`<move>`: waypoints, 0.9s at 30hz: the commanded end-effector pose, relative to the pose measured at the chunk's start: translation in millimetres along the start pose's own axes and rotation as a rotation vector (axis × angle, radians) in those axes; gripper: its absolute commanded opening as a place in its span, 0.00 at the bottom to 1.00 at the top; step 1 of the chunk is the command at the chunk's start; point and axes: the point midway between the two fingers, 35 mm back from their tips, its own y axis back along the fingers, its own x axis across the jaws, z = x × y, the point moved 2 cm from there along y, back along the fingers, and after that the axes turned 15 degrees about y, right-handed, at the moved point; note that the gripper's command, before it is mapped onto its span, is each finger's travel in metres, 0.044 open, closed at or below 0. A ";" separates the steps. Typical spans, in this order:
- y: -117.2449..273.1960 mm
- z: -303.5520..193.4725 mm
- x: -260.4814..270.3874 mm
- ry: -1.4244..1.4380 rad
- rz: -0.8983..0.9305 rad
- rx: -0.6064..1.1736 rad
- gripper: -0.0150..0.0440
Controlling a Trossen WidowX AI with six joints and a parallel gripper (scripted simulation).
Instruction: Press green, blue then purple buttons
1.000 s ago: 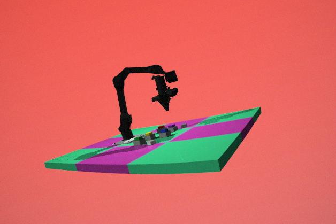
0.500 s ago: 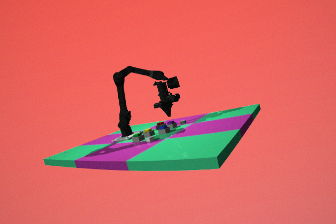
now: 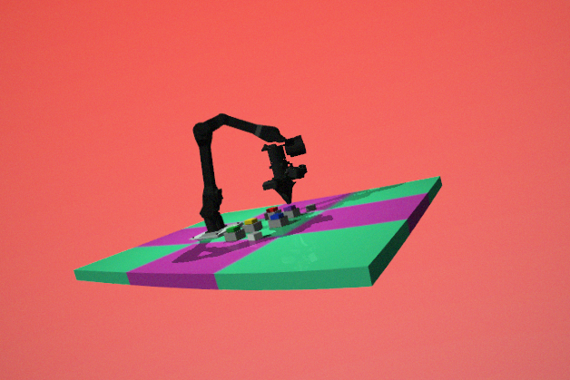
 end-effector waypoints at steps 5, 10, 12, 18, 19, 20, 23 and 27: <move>-15.8 -3.4 -0.3 -0.003 -0.002 0.019 0.29; -15.8 -3.4 -0.3 -0.003 -0.002 0.019 0.29; -15.8 -3.4 -0.3 -0.003 -0.002 0.019 0.29; -15.8 -3.4 -0.3 -0.003 -0.002 0.019 0.29; -15.8 -3.4 -0.3 -0.003 -0.002 0.019 0.29; -15.8 -3.4 -0.3 -0.003 -0.002 0.019 0.29; -15.8 -3.4 -0.3 -0.003 -0.002 0.019 0.29; -15.8 -3.4 -0.3 -0.003 -0.002 0.019 0.29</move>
